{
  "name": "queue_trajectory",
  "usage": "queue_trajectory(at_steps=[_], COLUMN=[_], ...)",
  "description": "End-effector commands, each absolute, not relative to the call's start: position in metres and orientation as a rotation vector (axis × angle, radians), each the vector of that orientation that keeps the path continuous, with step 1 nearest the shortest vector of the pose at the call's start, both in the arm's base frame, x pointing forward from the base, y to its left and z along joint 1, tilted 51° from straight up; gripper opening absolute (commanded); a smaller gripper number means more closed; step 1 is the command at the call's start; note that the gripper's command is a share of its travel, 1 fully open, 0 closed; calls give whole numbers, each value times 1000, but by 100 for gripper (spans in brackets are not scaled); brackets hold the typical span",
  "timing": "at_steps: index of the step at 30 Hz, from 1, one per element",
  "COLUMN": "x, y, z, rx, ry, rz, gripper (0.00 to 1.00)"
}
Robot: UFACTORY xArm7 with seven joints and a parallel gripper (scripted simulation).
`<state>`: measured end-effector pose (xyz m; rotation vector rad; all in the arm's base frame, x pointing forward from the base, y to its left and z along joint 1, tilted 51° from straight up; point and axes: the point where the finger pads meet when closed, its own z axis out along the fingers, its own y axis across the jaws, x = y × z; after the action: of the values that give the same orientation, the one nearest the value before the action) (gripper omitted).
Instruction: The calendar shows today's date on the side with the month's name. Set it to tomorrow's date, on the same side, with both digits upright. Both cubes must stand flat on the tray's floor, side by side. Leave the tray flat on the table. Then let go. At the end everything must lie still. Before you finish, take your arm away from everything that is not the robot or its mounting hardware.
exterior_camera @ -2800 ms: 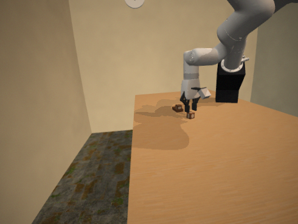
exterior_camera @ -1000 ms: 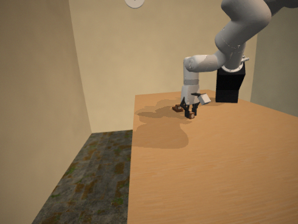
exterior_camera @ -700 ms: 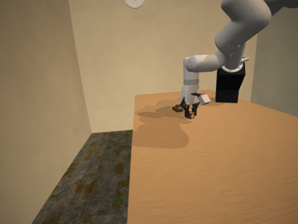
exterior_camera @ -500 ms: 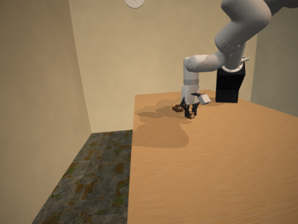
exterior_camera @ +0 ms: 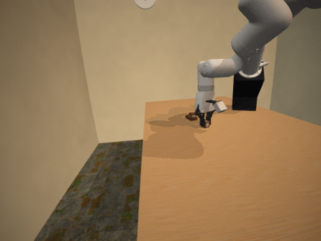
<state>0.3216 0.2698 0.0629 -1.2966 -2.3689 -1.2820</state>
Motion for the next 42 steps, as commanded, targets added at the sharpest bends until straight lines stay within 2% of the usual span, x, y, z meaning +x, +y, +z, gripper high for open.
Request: queue_trajectory(at_steps=[1,42], x=[322,318], y=[269,258], z=[63,73], rx=[-1300,-1300], ry=[-2368,-2368], rz=[-1283,-1283], gripper=[29,29])
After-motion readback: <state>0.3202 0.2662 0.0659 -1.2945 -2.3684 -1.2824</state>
